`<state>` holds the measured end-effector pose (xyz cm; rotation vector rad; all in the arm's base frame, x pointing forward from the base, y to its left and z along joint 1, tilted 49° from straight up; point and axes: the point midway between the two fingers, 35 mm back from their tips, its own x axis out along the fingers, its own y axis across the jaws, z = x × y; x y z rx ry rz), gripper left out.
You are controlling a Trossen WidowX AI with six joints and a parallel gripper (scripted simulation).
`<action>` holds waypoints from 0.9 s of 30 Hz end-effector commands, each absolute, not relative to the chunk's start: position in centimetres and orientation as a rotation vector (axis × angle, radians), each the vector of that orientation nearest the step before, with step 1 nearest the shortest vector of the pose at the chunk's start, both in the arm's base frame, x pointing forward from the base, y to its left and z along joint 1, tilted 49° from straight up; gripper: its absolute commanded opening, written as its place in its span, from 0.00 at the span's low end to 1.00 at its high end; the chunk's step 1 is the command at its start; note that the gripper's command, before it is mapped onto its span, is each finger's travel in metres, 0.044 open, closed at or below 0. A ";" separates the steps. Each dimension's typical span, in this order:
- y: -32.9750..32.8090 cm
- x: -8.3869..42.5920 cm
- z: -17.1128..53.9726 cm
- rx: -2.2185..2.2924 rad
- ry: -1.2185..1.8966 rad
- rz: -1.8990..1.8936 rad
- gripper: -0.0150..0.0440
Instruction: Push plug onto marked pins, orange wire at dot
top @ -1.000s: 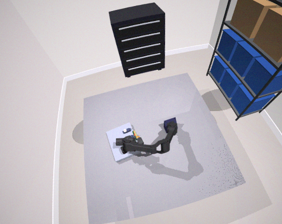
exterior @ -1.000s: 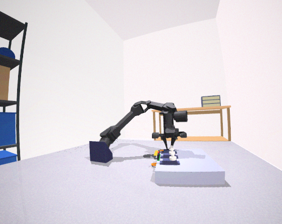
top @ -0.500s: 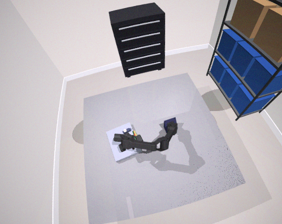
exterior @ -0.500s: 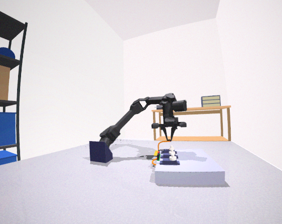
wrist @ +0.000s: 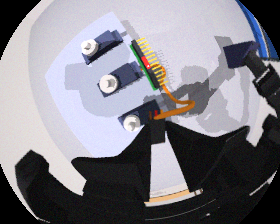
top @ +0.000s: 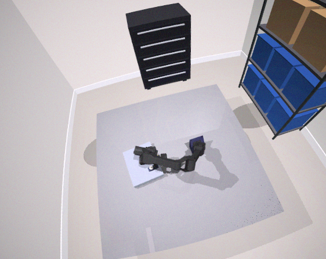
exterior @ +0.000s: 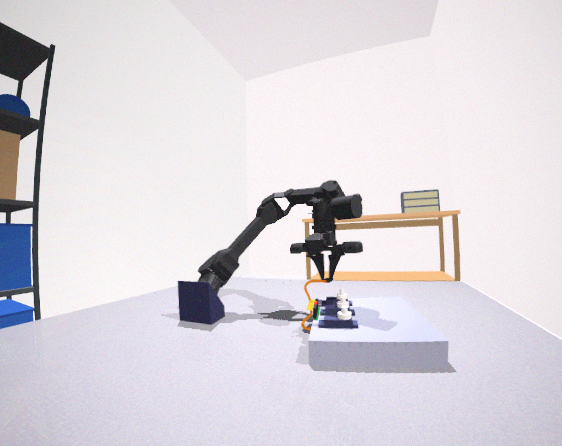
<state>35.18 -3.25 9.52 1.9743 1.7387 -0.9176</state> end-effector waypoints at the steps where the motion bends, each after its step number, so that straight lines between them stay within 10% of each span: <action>1: -4.2 34.1 8.5 2.061 1.711 -1.089 0.25; 27: -7.9 26.8 3.5 2.485 1.334 -2.132 0.25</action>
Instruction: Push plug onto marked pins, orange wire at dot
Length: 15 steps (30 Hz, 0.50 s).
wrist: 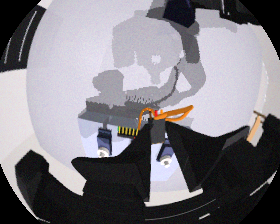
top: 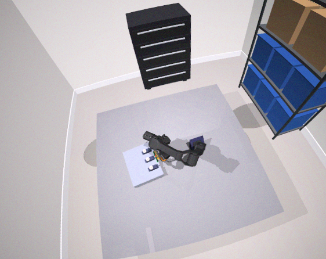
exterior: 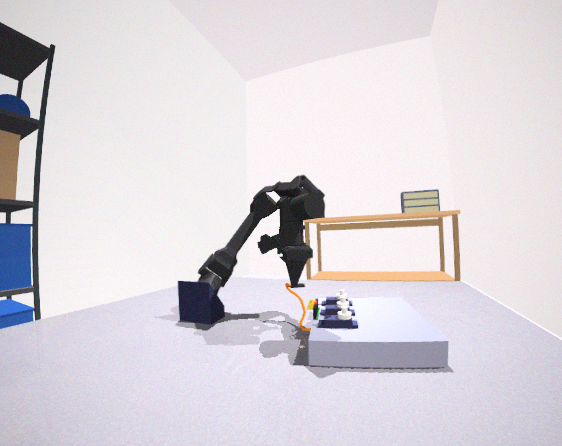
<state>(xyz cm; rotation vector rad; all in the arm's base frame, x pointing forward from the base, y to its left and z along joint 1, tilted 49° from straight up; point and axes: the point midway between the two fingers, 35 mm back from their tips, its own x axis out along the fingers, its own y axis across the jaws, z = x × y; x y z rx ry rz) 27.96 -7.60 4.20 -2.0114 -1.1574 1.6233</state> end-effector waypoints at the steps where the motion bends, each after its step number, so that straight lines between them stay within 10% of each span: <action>1: -8.0 26.5 3.4 -1.909 -1.003 1.664 0.25; 15: -6.3 25.3 0.9 -1.806 -0.854 1.685 0.25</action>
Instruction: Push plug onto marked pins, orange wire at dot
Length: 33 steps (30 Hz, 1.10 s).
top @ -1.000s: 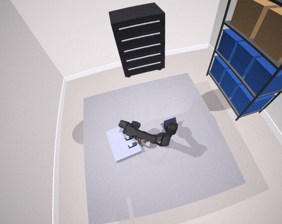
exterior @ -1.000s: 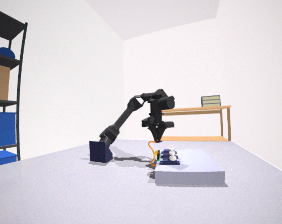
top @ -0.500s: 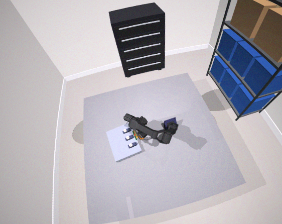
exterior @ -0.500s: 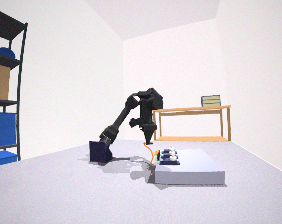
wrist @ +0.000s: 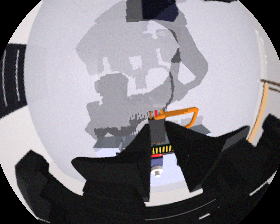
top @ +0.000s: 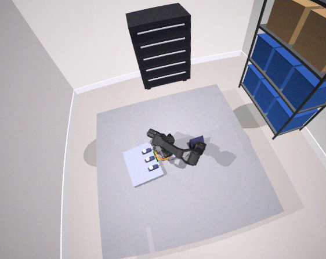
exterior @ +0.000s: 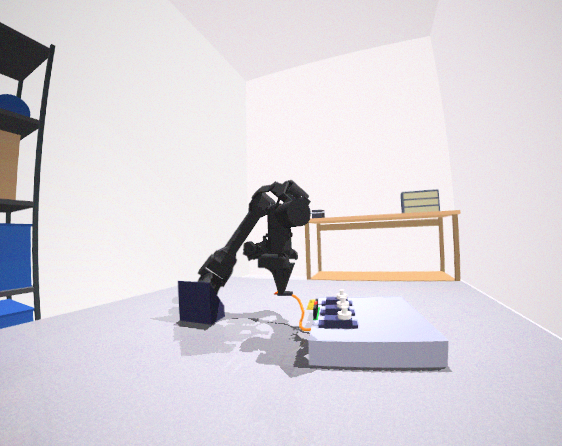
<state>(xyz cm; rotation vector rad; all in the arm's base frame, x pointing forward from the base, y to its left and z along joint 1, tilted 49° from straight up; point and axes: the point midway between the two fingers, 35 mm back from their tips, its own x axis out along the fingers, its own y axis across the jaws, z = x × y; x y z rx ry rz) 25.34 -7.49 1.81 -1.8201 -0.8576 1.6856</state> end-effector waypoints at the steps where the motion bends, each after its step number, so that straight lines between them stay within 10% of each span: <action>1: -5.9 25.3 0.6 -1.805 -0.854 1.685 0.25; 33: -5.1 29.0 0.6 -1.807 -0.856 1.683 0.25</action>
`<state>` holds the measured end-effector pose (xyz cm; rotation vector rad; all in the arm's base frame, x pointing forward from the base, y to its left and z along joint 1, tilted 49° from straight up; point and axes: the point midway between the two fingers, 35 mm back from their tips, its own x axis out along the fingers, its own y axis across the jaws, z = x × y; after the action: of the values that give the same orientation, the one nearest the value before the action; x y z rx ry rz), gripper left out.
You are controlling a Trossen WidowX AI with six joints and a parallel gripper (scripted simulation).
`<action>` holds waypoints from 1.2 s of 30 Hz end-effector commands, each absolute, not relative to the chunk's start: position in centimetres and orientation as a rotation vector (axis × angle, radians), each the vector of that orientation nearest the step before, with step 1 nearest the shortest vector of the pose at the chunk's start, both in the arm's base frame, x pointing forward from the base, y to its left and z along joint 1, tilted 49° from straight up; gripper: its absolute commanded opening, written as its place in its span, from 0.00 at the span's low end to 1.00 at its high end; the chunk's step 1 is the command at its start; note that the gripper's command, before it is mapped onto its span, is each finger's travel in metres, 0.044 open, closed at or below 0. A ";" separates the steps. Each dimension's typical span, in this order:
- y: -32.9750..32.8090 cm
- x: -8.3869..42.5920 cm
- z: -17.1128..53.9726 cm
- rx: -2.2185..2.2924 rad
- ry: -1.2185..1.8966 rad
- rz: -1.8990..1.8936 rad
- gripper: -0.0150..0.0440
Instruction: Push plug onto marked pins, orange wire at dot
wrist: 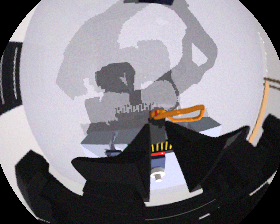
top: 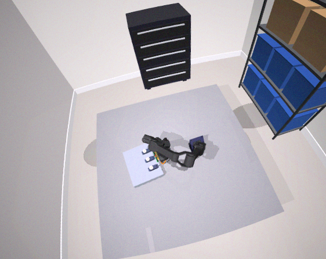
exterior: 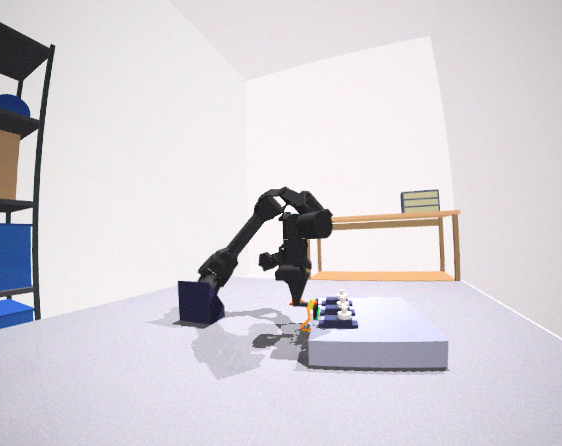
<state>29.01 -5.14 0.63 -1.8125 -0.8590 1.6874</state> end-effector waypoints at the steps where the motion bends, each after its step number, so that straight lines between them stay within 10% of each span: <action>1: -5.2 29.0 0.6 -1.807 -0.856 1.683 0.25; 36: -5.0 30.6 0.9 -1.807 -0.856 1.682 0.25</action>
<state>30.25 -5.08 0.82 -1.8099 -0.8580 1.6885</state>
